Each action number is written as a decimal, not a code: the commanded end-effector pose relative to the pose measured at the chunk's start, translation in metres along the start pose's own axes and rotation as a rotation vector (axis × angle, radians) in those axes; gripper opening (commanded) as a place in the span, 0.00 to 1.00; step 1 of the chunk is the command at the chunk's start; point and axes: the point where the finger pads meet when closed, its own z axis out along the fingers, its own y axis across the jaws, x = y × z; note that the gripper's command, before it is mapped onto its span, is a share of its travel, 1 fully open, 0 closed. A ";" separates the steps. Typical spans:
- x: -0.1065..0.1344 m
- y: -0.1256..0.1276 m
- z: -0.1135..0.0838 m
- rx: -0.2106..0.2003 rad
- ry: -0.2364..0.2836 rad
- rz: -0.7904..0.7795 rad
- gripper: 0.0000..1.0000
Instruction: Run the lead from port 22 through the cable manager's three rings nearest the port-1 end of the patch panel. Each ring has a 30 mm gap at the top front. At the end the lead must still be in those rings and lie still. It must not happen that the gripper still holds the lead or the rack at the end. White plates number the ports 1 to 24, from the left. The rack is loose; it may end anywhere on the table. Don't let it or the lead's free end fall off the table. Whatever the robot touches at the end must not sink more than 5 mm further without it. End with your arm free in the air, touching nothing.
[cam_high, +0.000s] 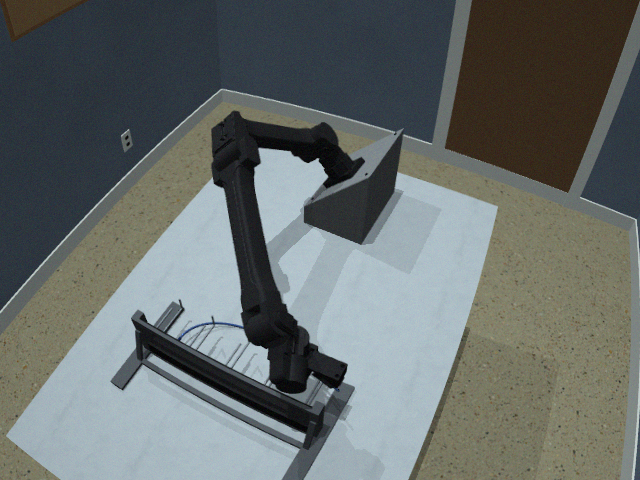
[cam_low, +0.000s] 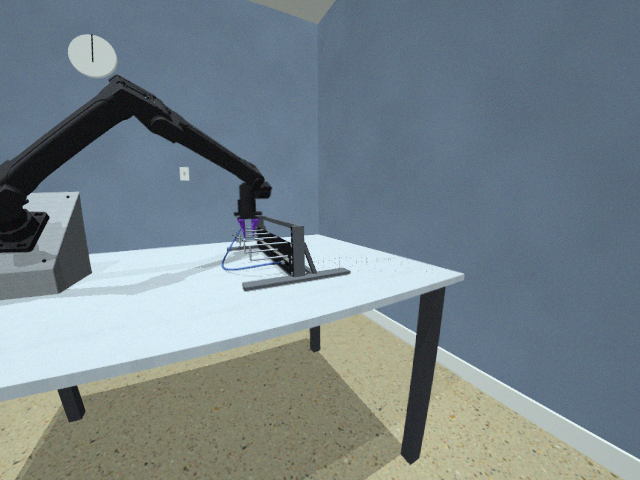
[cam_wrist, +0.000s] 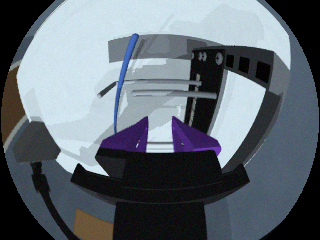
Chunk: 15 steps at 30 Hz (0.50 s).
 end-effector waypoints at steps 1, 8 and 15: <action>0.009 -0.023 -0.019 0.034 -0.015 0.024 0.32; 0.006 -0.024 -0.031 0.048 -0.018 0.028 0.32; 0.004 -0.027 -0.057 0.076 -0.026 0.037 0.32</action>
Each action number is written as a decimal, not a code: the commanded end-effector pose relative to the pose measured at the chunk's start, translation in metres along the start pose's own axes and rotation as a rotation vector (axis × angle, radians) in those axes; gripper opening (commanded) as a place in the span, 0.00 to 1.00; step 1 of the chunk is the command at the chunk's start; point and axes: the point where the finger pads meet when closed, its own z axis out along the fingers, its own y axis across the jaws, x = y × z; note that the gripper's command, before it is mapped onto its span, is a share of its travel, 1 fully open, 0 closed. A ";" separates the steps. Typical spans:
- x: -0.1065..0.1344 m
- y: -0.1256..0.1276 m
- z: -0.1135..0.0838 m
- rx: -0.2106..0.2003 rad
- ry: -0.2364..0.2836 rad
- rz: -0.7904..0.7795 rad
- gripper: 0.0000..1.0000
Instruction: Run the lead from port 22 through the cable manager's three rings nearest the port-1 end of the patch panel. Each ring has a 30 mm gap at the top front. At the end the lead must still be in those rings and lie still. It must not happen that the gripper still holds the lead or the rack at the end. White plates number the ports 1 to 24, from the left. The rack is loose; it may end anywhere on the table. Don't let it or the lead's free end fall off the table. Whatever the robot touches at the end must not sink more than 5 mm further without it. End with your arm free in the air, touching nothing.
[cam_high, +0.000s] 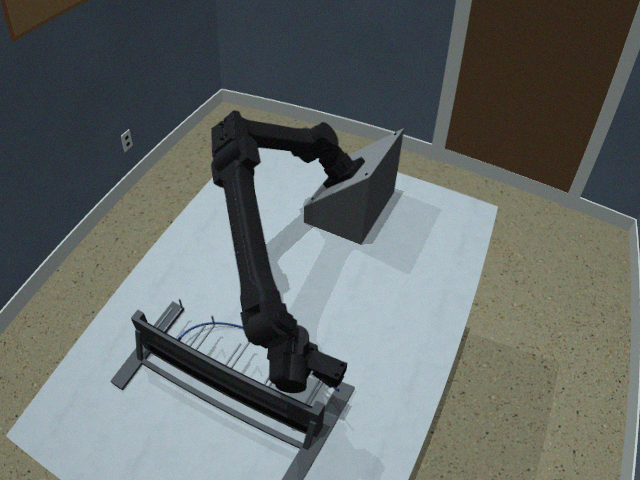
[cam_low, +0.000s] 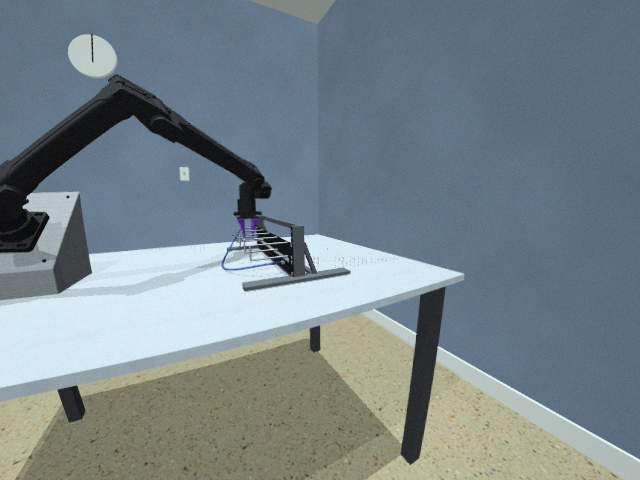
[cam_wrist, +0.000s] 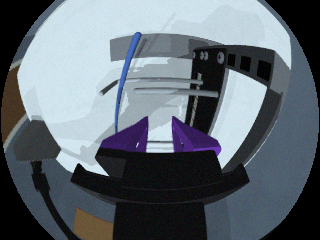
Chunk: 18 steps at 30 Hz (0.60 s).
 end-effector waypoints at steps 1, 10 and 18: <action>0.002 -0.028 -0.058 0.084 -0.028 0.039 0.32; 0.003 -0.026 -0.085 0.084 -0.030 0.040 0.32; -0.003 -0.022 -0.097 0.074 -0.026 0.030 0.32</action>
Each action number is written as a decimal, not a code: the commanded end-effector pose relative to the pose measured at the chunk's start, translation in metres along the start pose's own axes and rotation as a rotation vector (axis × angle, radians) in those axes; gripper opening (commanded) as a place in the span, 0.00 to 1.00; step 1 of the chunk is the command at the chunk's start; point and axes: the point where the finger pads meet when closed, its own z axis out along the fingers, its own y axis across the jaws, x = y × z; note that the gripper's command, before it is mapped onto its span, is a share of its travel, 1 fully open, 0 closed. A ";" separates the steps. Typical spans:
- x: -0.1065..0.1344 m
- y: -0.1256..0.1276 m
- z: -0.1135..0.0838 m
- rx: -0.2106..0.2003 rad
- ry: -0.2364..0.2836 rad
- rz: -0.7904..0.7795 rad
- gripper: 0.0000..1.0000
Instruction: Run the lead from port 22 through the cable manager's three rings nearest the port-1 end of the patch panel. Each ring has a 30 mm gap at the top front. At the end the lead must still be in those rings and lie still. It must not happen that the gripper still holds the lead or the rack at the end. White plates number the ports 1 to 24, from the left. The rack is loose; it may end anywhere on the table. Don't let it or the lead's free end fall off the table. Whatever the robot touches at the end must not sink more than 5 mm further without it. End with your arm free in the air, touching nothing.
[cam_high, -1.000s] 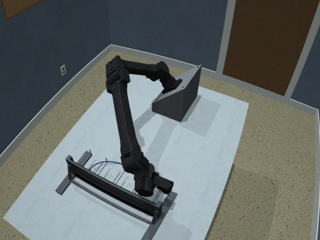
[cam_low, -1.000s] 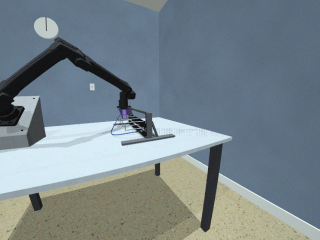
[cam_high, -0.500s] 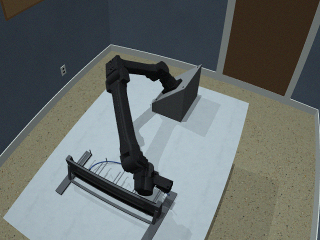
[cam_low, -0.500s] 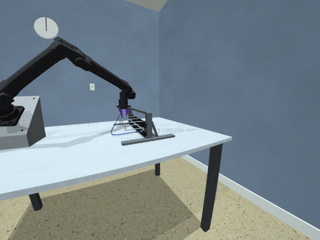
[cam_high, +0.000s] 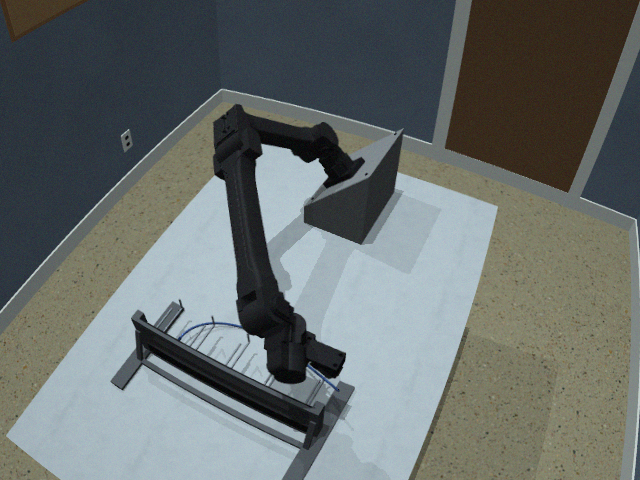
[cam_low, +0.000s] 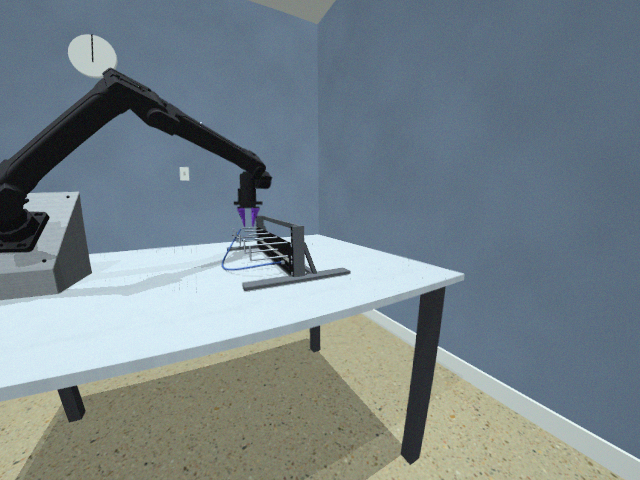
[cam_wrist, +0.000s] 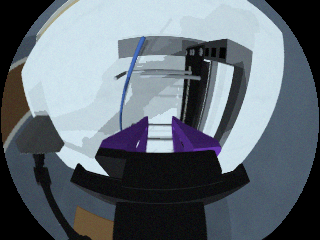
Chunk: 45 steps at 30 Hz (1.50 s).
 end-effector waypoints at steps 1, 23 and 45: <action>-0.004 -0.021 -0.063 0.082 -0.027 0.032 0.32; -0.005 -0.019 -0.085 0.081 -0.027 0.028 0.00; -0.005 -0.019 -0.085 0.081 -0.027 0.028 0.00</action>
